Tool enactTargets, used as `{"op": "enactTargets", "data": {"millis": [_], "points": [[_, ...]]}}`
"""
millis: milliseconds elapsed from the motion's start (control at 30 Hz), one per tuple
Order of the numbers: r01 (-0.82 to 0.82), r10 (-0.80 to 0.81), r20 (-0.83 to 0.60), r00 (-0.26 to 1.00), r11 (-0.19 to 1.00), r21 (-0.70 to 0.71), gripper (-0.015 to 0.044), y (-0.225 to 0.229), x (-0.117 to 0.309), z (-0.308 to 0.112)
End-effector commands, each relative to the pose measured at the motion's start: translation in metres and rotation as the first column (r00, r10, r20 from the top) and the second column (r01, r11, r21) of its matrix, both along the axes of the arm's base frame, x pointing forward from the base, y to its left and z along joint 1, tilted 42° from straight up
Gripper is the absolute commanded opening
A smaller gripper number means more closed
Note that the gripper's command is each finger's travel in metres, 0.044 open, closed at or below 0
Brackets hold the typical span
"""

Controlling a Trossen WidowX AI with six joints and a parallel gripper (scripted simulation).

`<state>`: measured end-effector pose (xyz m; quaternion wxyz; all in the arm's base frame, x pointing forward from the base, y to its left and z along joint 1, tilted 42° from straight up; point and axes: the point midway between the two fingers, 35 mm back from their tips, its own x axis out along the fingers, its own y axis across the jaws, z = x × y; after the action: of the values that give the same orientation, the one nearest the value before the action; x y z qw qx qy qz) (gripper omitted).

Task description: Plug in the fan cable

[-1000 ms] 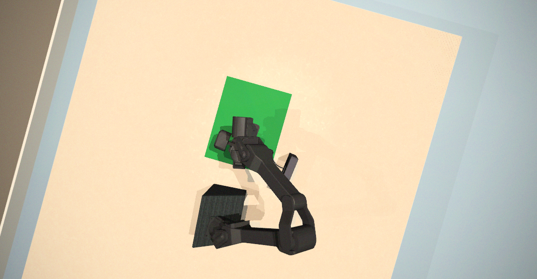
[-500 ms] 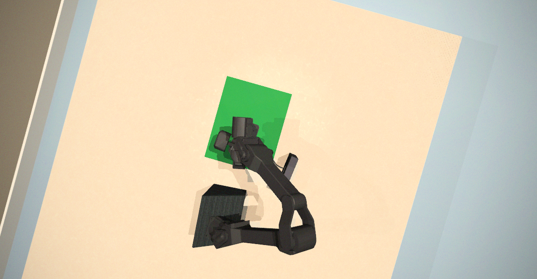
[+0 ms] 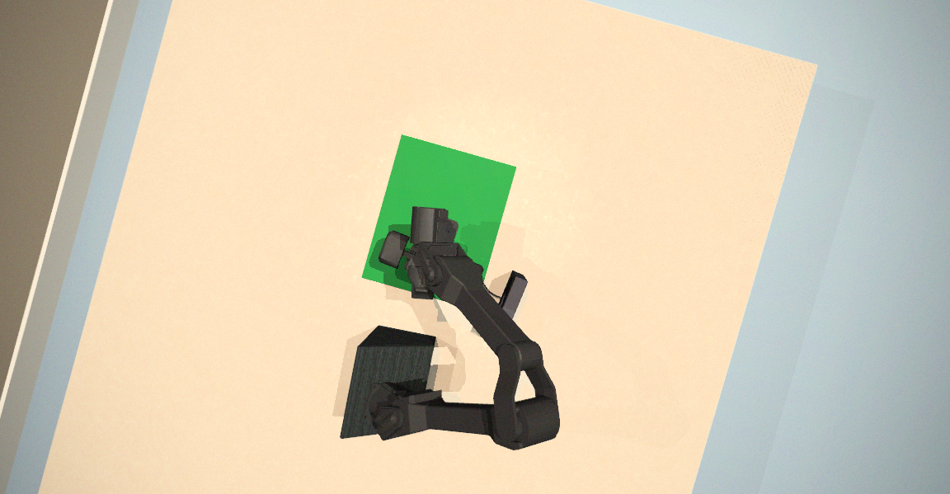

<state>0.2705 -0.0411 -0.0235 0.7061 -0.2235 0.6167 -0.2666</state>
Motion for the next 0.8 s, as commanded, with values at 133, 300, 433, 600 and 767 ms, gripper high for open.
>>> {"op": "enactTargets", "data": {"millis": [133,300,433,600,767], "points": [[-0.004,0.004,-0.003,1.000,1.000,-0.004,0.0000,-0.0019,0.0000,-0.0015],[-0.004,0.004,-0.003,1.000,1.000,-0.004,0.0000,-0.0027,0.0001,-0.0023],[-0.004,0.004,-0.003,1.000,1.000,-0.004,0.0000,-0.0032,0.0001,-0.0029],[-0.004,0.004,-0.003,1.000,1.000,-0.004,0.0000,-0.0035,0.0002,-0.0032],[-0.004,0.004,-0.003,1.000,1.000,-0.004,0.0000,-0.0052,0.0004,-0.0051]]}}
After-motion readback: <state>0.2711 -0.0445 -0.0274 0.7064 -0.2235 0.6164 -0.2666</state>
